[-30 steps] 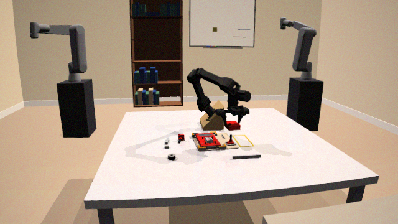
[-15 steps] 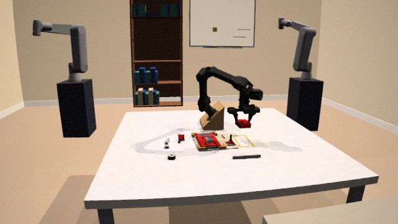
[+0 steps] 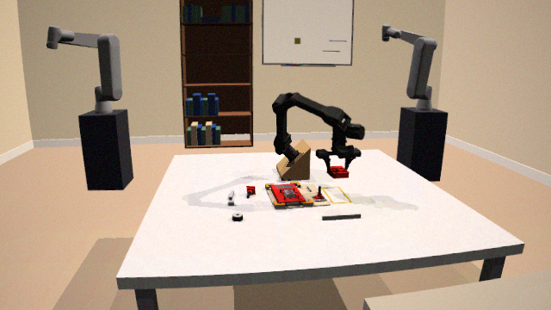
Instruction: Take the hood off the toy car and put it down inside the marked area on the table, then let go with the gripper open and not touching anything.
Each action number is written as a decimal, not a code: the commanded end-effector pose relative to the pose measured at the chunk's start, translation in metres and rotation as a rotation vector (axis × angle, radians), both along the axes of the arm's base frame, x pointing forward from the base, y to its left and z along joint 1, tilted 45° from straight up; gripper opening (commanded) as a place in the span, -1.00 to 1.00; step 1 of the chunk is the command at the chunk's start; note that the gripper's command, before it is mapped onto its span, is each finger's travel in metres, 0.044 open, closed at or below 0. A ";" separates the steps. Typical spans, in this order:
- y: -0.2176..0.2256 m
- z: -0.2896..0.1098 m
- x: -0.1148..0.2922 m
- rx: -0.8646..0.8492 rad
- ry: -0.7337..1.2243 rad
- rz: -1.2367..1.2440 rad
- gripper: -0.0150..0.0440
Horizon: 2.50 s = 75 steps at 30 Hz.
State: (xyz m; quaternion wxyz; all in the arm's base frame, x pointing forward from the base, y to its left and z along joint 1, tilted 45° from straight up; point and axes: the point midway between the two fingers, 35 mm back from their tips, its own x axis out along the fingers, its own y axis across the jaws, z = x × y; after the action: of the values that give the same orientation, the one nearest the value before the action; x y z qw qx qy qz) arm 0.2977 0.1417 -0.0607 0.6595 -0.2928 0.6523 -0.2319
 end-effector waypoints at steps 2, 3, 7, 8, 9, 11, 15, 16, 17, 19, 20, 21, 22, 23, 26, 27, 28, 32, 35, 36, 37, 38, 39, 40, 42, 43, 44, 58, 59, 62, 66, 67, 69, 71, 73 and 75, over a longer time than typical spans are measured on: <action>-0.002 -0.003 0.000 0.000 0.000 0.001 -0.49; -0.003 -0.003 0.001 0.000 -0.001 0.001 -0.49; -0.004 -0.005 0.001 0.000 -0.001 0.001 -0.49; -0.005 -0.006 0.001 0.000 -0.001 0.001 -0.49; -0.005 -0.006 0.001 0.000 -0.001 0.001 -0.49; -0.006 -0.008 0.001 0.000 -0.001 0.001 -0.49; -0.008 -0.010 0.001 0.000 -0.001 0.001 -0.49; -0.009 -0.010 0.002 0.000 -0.001 0.001 -0.49; -0.009 -0.011 0.002 0.000 -0.001 0.001 -0.49; -0.010 -0.012 0.002 0.000 -0.001 0.001 -0.49; -0.011 -0.012 0.002 0.000 -0.001 0.001 -0.49; -0.011 -0.013 0.002 0.000 -0.001 0.001 -0.49; -0.011 -0.013 0.002 0.000 -0.001 0.001 -0.49; -0.012 -0.014 0.002 0.000 -0.001 0.001 -0.49; -0.013 -0.015 0.002 0.000 -0.001 0.001 -0.49; -0.014 -0.016 0.002 0.000 -0.001 0.001 -0.49; -0.014 -0.016 0.002 0.000 -0.001 0.001 -0.49; -0.016 -0.018 0.002 0.000 -0.001 0.001 -0.49; -0.018 -0.020 0.003 0.000 -0.001 0.001 -0.49; -0.018 -0.020 0.003 0.000 -0.001 0.001 -0.49; -0.019 -0.021 0.003 0.000 -0.001 0.001 -0.49; -0.019 -0.021 0.003 0.000 -0.001 0.001 -0.49; -0.020 -0.022 0.003 0.000 -0.001 0.001 -0.49; -0.020 -0.022 0.003 0.000 -0.001 0.001 -0.49; -0.021 -0.023 0.003 0.000 -0.001 0.001 -0.49; -0.021 -0.024 0.003 0.000 -0.001 0.001 -0.49; -0.022 -0.024 0.003 0.000 -0.001 0.001 -0.49; -0.029 -0.031 0.003 0.000 -0.001 0.001 -0.49; -0.029 -0.032 0.003 0.000 -0.001 0.001 -0.49; -0.031 -0.033 0.003 -0.001 -0.001 0.001 -0.49; -0.033 -0.035 0.003 -0.001 -0.001 0.001 -0.49; -0.033 -0.035 0.003 -0.001 -0.001 0.001 -0.49; -0.034 -0.036 0.003 -0.001 -0.001 0.001 -0.49; -0.035 -0.037 0.003 -0.001 -0.001 0.001 -0.49; -0.036 -0.038 0.003 -0.001 -0.001 0.001 -0.49; -0.037 -0.039 0.003 -0.001 -0.001 0.001 -0.49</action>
State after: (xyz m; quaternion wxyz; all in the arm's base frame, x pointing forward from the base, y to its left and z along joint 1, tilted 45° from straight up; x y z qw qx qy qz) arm 0.3007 0.1062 -0.0985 0.6603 -0.2901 0.6521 -0.2335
